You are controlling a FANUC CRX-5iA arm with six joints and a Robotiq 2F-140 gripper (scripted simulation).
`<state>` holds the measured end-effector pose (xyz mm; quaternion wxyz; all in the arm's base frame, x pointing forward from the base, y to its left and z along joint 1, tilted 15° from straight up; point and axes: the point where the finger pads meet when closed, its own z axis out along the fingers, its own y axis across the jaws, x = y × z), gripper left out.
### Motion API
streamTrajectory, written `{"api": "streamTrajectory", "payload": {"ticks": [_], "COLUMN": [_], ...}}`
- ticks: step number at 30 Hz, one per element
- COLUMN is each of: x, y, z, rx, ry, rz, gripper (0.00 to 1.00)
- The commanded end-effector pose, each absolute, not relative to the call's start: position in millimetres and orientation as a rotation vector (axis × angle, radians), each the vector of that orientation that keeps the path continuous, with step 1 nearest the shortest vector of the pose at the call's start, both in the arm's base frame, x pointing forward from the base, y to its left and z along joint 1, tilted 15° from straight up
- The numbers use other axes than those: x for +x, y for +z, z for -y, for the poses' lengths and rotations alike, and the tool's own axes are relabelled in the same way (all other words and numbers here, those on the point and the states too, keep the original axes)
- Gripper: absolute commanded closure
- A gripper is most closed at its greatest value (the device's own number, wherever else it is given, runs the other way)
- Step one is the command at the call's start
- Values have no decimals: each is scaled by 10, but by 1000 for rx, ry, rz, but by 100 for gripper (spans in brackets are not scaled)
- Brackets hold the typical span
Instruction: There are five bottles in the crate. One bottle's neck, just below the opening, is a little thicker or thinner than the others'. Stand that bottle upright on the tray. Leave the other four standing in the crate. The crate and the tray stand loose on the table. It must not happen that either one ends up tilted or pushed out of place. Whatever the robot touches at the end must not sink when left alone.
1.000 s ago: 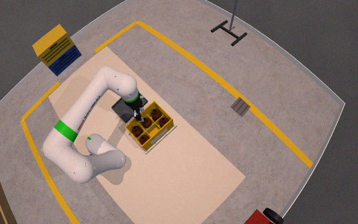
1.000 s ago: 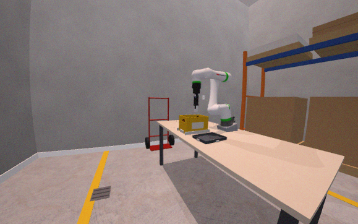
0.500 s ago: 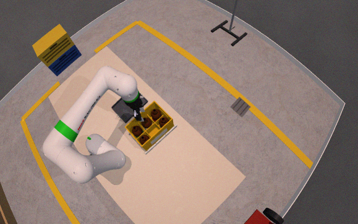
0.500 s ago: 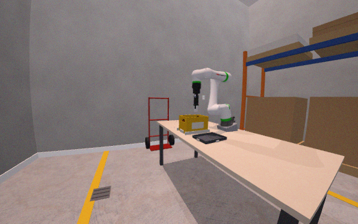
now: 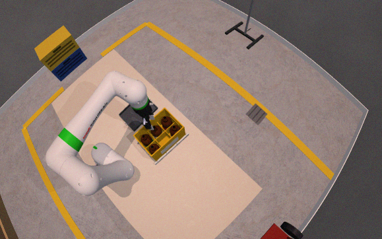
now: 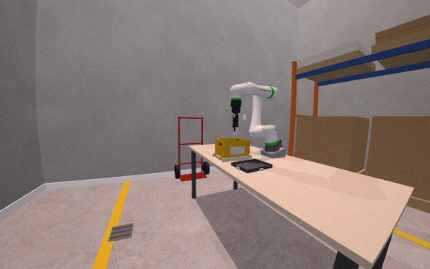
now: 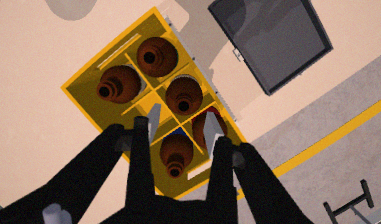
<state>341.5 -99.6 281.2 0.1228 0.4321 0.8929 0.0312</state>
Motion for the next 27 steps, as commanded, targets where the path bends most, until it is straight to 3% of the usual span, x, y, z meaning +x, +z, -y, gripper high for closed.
{"api": "streamTrajectory", "payload": {"ticks": [1,27], "x": [3422,3497], "y": [2805,2529], "z": [998,1016], "rx": [1260,1260], "ry": [91,91], "rz": [-2603,-2603], "gripper": [56,56]}}
